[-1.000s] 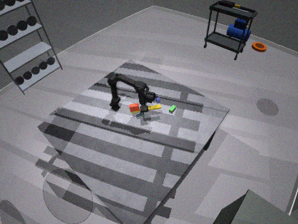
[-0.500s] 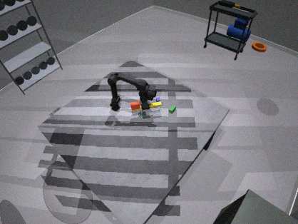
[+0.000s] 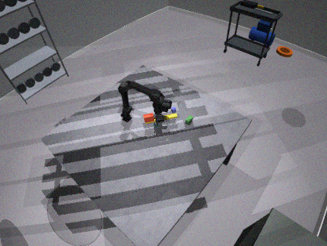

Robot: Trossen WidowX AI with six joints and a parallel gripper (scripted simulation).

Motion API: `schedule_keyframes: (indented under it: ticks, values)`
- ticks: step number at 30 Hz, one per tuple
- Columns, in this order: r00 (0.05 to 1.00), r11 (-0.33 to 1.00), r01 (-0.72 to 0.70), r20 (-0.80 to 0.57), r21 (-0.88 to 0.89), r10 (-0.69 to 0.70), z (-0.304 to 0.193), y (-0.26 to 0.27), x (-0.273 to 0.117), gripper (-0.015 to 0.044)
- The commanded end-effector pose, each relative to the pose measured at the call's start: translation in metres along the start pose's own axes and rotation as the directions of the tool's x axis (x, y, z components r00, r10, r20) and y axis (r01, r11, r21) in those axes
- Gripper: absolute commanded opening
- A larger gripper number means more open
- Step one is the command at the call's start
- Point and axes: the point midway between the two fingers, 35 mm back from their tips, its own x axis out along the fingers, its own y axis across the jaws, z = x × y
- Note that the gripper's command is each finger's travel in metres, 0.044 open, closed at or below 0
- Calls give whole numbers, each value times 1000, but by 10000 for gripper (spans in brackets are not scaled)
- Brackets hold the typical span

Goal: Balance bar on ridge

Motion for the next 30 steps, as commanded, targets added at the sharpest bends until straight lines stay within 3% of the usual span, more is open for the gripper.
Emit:
schedule_keyframes:
  ticks: [1, 30]
  values:
    - [1000, 1000, -1, 2, 6, 1, 0, 0, 7, 0]
    - [1000, 1000, -1, 2, 6, 1, -1, 0, 14, 0]
